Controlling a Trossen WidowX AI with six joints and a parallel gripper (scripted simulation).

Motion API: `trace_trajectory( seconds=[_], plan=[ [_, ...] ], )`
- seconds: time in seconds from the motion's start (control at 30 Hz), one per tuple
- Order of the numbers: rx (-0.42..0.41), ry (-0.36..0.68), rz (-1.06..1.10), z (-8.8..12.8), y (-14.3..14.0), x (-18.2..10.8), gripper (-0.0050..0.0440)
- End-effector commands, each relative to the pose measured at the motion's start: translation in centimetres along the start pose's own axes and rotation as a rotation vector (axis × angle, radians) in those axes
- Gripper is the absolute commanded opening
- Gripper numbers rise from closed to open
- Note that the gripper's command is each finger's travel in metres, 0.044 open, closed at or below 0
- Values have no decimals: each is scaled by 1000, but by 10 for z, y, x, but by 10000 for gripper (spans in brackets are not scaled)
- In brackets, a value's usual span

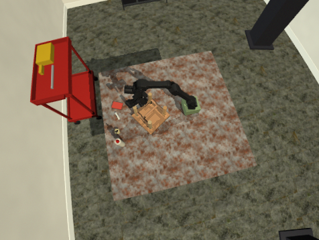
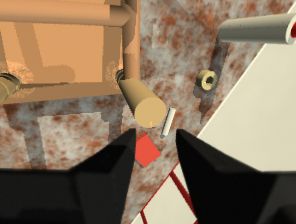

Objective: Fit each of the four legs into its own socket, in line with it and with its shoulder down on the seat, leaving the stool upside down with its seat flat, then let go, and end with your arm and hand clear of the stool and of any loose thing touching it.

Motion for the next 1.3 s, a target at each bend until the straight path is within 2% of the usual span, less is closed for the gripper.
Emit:
trace_trajectory(
  seconds=[0.0, 0.07, 0.1, 0.37, 0.7, 0.77, 1.13, 1.27],
  plan=[
    [-4, 2, -1, 1, 0, 0, 56],
    [-4, 2, -1, 1, 0, 0, 8],
    [-4, 2, -1, 1, 0, 0, 0],
    [0, 1, -14, 0, 0, 0, 0],
    [-5, 60, -548, -2, -7, 5, 0],
    [-5, 60, -548, -2, -7, 5, 0],
    [-46, 109, -1121, -3, -13, 10, 0],
    [-49, 111, -1149, -3, -14, 11, 0]
  ],
)
Point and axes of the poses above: the point midway between the two fingers, 35 mm back from their tips, its own z axis back along the fingers, its own y axis across the jaws, x = y × z, the point moved 7 cm from there along z, back along the fingers, and after that the axes turned 9 degrees about -z, right-handed, at the moved point
